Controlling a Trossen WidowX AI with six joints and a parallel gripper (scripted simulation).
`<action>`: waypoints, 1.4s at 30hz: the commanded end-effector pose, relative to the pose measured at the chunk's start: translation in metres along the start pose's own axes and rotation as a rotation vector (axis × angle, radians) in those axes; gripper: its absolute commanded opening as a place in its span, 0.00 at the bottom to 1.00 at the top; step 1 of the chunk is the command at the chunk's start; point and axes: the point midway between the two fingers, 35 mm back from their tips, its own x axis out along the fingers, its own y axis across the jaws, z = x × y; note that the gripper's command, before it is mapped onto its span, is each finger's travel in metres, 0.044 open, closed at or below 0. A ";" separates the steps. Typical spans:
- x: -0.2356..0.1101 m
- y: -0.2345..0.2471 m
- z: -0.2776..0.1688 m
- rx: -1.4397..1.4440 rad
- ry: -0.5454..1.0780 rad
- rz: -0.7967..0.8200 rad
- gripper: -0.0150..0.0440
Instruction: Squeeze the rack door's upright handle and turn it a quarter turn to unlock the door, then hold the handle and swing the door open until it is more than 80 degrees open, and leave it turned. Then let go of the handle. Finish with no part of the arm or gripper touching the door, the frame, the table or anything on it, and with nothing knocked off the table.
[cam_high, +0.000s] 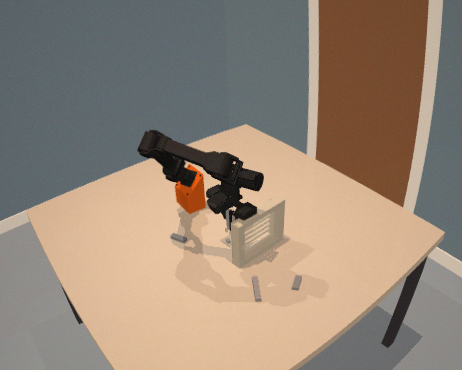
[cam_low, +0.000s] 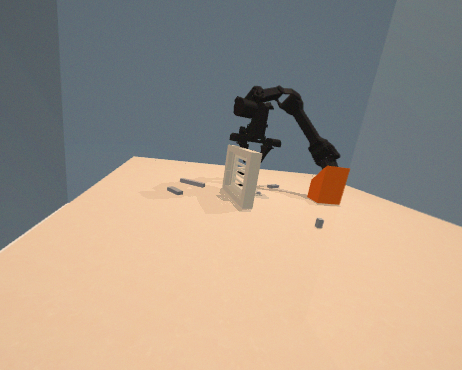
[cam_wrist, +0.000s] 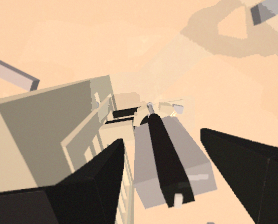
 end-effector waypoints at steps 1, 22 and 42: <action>0.001 0.001 -0.001 -0.159 0.001 -0.001 0.75; 0.001 0.001 -0.002 -1.200 0.002 -0.001 0.75; 0.001 0.001 -0.001 -2.190 0.002 0.000 0.75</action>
